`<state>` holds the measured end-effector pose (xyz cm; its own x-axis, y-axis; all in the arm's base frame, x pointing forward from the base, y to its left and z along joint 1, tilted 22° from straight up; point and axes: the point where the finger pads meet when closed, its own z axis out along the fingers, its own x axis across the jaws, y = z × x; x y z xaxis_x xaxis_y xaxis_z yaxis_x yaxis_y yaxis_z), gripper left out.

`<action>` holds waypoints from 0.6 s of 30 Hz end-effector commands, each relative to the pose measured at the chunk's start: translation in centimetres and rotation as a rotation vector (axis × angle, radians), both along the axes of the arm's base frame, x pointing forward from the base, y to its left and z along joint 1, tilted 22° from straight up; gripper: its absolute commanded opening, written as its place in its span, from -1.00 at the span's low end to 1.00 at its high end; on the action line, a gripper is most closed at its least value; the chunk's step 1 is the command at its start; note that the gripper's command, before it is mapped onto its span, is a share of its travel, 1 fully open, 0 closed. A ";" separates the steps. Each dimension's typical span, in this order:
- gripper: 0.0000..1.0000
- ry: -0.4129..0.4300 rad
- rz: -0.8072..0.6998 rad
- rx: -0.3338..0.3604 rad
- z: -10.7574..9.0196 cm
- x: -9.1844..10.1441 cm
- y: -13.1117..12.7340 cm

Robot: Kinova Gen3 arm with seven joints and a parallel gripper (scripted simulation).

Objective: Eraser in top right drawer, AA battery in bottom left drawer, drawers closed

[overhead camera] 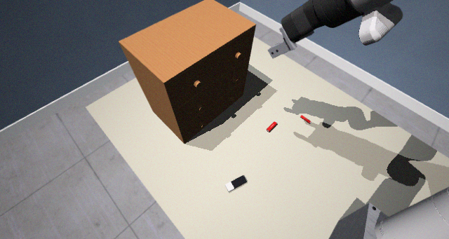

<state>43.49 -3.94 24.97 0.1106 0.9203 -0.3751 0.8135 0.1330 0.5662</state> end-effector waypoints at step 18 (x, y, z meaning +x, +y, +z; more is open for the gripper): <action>1.00 -0.077 0.026 -0.005 -1.1 0.5 -0.4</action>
<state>44.07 -4.25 24.09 0.1102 0.9216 -0.3721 0.7672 0.1591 0.6213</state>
